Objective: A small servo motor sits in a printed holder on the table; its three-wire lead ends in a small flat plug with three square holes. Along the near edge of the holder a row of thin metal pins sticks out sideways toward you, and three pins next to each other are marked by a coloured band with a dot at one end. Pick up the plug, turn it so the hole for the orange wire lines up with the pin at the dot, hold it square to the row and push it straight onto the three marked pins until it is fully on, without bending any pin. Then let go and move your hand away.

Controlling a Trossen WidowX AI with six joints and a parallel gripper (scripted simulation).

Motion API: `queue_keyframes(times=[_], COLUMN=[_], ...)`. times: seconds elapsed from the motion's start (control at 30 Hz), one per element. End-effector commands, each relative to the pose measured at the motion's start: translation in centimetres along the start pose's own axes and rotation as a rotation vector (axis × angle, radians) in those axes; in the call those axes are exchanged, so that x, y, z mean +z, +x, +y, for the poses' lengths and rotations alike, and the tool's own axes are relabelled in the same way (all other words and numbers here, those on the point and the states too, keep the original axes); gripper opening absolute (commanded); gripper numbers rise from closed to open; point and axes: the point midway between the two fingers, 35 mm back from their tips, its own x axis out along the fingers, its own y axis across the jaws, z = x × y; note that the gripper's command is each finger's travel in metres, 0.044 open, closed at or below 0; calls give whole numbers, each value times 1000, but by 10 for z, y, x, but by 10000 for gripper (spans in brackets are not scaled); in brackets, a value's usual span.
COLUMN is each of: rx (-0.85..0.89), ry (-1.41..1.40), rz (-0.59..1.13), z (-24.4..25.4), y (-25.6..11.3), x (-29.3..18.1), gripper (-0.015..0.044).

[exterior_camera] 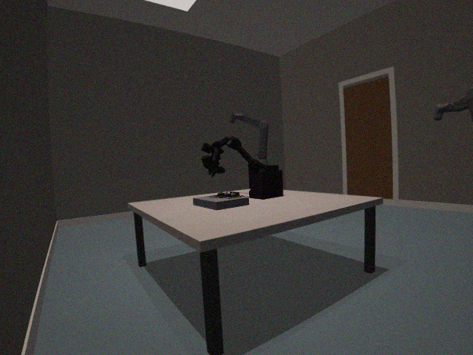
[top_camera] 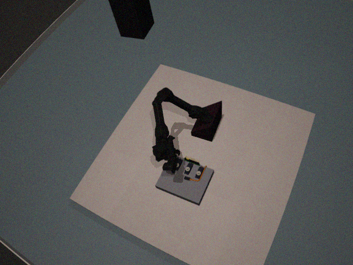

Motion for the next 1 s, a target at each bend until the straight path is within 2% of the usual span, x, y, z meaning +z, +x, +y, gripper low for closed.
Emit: queue_keyframes(times=[0.0, 0.53, 0.97], rx=[-111, -533, -547], ry=[56, 219, 222], rz=[-10, -204, -217], z=[-7, -54, -69], y=[18, 87, 110], x=[-11, -56, -54], gripper=[115, 115, 115])
